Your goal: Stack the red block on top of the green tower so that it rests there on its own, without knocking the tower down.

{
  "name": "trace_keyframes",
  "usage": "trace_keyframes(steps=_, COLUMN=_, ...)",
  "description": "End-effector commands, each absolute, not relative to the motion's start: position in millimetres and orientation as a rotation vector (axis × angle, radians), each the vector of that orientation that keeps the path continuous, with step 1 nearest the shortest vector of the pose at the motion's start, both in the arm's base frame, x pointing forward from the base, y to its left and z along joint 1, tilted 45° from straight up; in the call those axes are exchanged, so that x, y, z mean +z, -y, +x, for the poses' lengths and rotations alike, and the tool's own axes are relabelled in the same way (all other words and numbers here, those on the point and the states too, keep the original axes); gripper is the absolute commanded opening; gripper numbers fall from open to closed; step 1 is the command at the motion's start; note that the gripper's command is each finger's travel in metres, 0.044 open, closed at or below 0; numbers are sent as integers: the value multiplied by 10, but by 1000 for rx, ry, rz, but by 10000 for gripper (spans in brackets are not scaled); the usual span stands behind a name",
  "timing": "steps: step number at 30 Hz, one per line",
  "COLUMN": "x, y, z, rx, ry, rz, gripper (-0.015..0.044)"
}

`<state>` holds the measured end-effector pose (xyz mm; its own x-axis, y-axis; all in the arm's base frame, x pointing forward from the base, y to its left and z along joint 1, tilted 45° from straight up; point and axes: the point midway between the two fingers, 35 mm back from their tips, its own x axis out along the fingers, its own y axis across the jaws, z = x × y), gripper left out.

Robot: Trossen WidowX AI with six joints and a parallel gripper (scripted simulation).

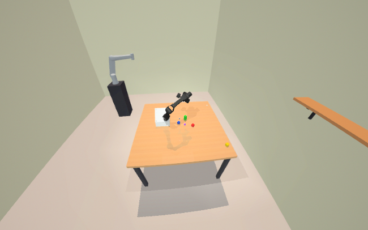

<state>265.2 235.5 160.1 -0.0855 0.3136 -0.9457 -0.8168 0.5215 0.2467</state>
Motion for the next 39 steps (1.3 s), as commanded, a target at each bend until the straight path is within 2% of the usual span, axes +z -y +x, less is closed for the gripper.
trace_keyframes(steps=1, x=1588, y=-2338, z=2671, rx=995, ry=-1348, rz=-490, gripper=426)
trace_keyframes(steps=2, x=1550, y=-2287, z=2729, rx=968, ry=-1353, rz=-504, gripper=440)
trace_keyframes(steps=12, x=938, y=-1035, z=3605, rx=461, ry=-1495, rz=-765, gripper=440)
trace_keyframes(steps=25, x=585, y=583, z=3993, rx=-49, ry=-1712, rz=-1098, gripper=440)
trace_keyframes(steps=39, x=522, y=742, z=3953, rx=-73, ry=-1724, rz=-1121, gripper=440)
